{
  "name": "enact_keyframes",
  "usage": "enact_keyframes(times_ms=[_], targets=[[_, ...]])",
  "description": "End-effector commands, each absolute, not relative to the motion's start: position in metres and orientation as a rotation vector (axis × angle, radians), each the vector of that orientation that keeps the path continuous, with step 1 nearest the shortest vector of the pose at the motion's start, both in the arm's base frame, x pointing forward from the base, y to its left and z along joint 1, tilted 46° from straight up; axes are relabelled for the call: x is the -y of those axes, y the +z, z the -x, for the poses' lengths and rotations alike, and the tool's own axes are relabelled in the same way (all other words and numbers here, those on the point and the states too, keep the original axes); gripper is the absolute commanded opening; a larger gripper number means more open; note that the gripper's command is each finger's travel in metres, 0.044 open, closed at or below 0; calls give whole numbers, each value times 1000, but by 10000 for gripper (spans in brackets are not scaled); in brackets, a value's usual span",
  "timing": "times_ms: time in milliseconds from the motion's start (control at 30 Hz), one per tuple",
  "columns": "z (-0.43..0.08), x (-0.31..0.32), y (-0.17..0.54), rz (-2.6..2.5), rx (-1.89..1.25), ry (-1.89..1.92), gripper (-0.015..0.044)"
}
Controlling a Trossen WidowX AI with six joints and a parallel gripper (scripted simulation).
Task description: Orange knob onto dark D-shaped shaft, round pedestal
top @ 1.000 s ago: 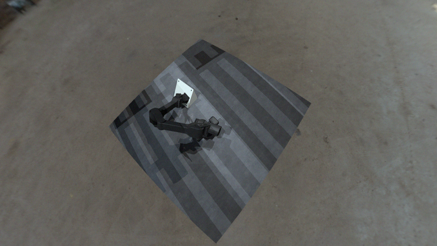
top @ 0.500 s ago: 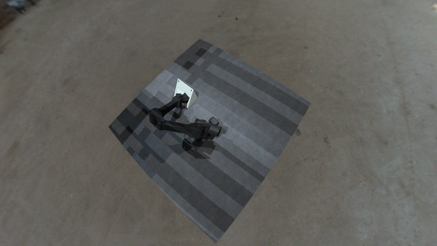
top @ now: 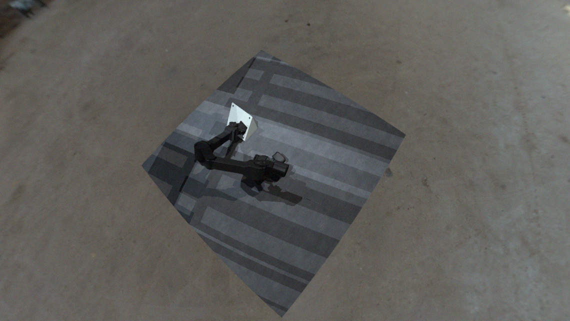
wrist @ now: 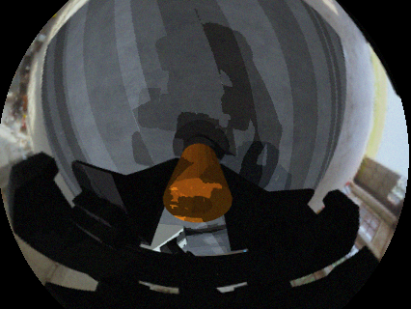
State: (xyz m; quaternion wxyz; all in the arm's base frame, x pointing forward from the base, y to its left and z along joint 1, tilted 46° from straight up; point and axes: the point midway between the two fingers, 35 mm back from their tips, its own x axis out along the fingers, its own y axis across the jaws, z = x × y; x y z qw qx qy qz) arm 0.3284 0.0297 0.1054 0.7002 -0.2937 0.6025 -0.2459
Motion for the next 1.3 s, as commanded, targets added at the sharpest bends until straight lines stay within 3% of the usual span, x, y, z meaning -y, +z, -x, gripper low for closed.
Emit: enact_keyframes(times_ms=[0,1267], targets=[[-329,-32,107,671,-1348,-531,0],[-330,-30,106,990,-1467,-265,0]])
